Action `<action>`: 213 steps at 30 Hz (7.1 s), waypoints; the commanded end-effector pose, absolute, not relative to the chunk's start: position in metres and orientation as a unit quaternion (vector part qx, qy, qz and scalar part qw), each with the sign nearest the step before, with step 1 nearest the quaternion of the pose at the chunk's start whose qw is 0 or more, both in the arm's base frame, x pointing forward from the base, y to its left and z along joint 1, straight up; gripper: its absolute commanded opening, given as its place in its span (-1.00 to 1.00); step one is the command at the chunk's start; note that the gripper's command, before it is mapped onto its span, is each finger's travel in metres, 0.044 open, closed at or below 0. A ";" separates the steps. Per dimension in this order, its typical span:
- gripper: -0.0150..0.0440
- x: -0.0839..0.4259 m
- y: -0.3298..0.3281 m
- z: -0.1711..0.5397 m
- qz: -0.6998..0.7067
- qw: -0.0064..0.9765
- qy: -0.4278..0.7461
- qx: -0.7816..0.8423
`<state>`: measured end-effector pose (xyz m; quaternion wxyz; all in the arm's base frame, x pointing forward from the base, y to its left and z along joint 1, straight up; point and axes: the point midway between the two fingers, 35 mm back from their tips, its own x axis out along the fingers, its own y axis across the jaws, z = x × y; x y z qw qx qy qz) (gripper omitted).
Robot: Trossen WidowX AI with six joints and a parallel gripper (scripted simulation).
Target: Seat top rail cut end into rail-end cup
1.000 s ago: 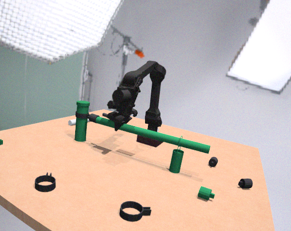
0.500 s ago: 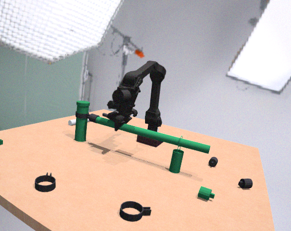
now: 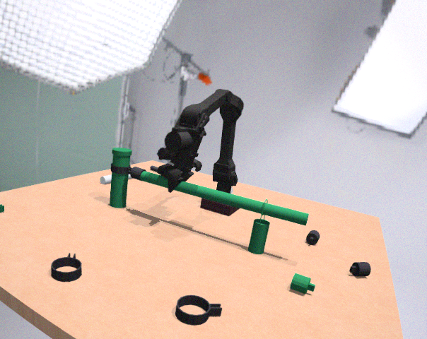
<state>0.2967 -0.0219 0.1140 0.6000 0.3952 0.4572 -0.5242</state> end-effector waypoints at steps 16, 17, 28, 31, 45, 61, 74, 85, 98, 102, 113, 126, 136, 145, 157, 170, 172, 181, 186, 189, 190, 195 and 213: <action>-0.49 0.297 -0.023 0.115 -0.525 0.601 0.456 0.394; -0.49 0.297 -0.023 0.115 -0.525 0.601 0.456 0.394; -0.49 0.298 -0.025 0.117 -0.526 0.603 0.454 0.392; -0.49 0.298 -0.025 0.117 -0.526 0.603 0.454 0.392; -0.49 0.298 -0.028 0.119 -0.526 0.603 0.454 0.392; -0.49 0.297 -0.026 0.116 -0.525 0.599 0.460 0.394; -0.49 0.298 -0.029 0.117 -0.525 0.599 0.459 0.394; -0.49 0.299 -0.034 0.117 -0.525 0.599 0.459 0.394; -0.49 0.300 -0.039 0.118 -0.525 0.599 0.459 0.393; -0.49 0.300 -0.041 0.119 -0.525 0.599 0.459 0.393; -0.49 0.301 -0.046 0.120 -0.525 0.599 0.459 0.393; -0.49 0.302 -0.051 0.121 -0.525 0.599 0.459 0.393; -0.49 0.303 -0.055 0.121 -0.525 0.599 0.459 0.393; -0.49 0.304 -0.059 0.122 -0.525 0.599 0.458 0.393; -0.40 0.301 -0.054 0.118 -0.524 0.594 0.466 0.393; 0.75 0.301 -0.044 0.127 -0.524 0.594 0.467 0.394; 0.93 0.300 -0.037 0.135 -0.523 0.594 0.467 0.394; 1.00 0.295 -0.014 0.157 -0.523 0.593 0.468 0.394; 1.00 0.294 -0.010 0.175 -0.523 0.594 0.471 0.389; 1.00 0.290 -0.005 0.198 -0.523 0.594 0.472 0.389; 1.00 0.290 -0.004 0.200 -0.523 0.594 0.472 0.389; 1.00 0.290 -0.004 0.200 -0.523 0.594 0.472 0.389; 1.00 0.290 -0.004 0.200 -0.523 0.594 0.472 0.389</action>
